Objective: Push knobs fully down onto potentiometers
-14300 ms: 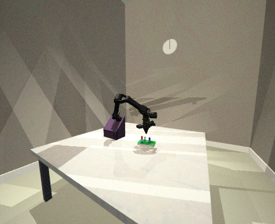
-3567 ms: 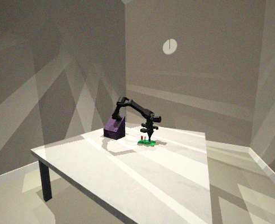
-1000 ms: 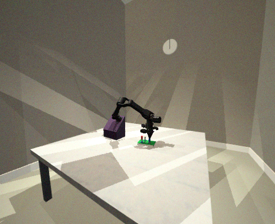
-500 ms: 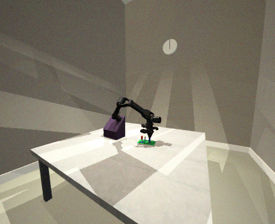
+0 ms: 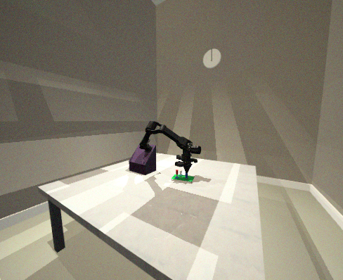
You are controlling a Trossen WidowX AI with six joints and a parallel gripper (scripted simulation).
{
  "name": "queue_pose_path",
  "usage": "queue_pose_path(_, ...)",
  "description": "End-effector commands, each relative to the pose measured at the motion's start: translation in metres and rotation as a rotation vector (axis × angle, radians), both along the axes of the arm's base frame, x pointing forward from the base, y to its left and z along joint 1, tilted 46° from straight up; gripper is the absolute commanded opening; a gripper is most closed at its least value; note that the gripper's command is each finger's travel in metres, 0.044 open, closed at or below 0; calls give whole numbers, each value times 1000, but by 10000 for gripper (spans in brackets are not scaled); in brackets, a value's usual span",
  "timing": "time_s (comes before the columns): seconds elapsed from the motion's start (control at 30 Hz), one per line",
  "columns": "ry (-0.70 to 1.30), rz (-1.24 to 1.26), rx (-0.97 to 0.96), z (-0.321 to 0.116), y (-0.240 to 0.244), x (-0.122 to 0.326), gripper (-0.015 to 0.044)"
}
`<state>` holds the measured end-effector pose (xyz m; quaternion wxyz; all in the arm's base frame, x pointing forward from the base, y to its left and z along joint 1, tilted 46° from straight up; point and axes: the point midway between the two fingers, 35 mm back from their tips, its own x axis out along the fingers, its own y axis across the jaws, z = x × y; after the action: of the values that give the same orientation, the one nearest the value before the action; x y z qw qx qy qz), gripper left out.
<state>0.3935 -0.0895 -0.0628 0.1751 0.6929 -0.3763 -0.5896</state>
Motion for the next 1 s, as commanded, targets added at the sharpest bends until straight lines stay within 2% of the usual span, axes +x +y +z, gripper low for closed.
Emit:
queue_pose_path(0.0, -12, -31, 8, -8, -14, 0, 0)
queue_pose_path(0.97, -12, -31, 9, 14, 9, 1, 0)
